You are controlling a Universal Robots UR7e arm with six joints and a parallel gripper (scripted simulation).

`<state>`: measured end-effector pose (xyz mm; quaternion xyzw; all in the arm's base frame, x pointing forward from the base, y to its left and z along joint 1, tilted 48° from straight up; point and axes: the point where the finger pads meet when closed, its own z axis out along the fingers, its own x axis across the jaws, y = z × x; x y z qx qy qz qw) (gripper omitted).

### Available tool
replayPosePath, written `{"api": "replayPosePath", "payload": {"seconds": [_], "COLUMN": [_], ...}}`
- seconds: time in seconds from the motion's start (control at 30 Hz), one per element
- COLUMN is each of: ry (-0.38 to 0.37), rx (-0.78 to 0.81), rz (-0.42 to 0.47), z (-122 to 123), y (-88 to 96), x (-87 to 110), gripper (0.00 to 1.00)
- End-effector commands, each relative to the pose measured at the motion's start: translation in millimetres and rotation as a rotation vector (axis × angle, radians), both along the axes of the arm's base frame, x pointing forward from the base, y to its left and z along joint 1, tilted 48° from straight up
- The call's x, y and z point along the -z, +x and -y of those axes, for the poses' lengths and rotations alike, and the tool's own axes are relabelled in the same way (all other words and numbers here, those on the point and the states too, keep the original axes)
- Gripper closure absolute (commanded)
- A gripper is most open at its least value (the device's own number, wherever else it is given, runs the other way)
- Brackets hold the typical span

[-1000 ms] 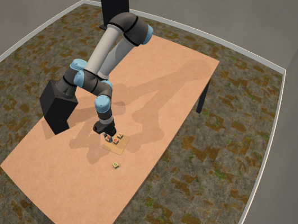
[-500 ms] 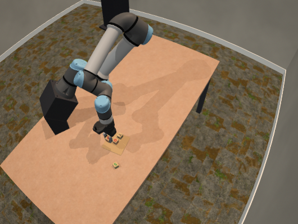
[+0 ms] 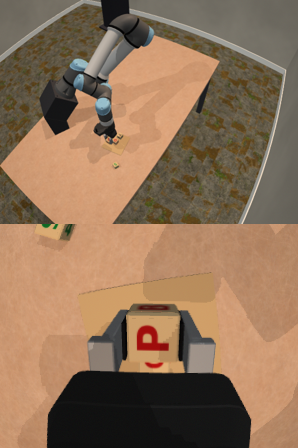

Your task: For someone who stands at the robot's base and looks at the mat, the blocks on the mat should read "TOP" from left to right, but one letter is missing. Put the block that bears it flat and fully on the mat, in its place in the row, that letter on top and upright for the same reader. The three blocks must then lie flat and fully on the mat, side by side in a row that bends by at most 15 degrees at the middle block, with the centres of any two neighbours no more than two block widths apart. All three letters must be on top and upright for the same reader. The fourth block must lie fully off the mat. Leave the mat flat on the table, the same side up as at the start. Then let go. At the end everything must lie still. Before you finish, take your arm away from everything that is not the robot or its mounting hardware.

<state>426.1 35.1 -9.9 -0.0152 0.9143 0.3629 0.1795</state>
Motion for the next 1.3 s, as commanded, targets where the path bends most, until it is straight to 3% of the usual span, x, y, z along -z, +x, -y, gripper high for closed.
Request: {"api": "replayPosePath", "payload": {"seconds": [0.0,0.67,1.27], "ry": [0.000,0.000,0.000], "rx": [0.000,0.000,0.000], "rz": [0.000,0.000,0.000], "z": [-9,-47,-52], "y": [4.1,22.6,24.7], "x": [8.7,47.7,52.2], "gripper": [0.43,0.43,0.43]}}
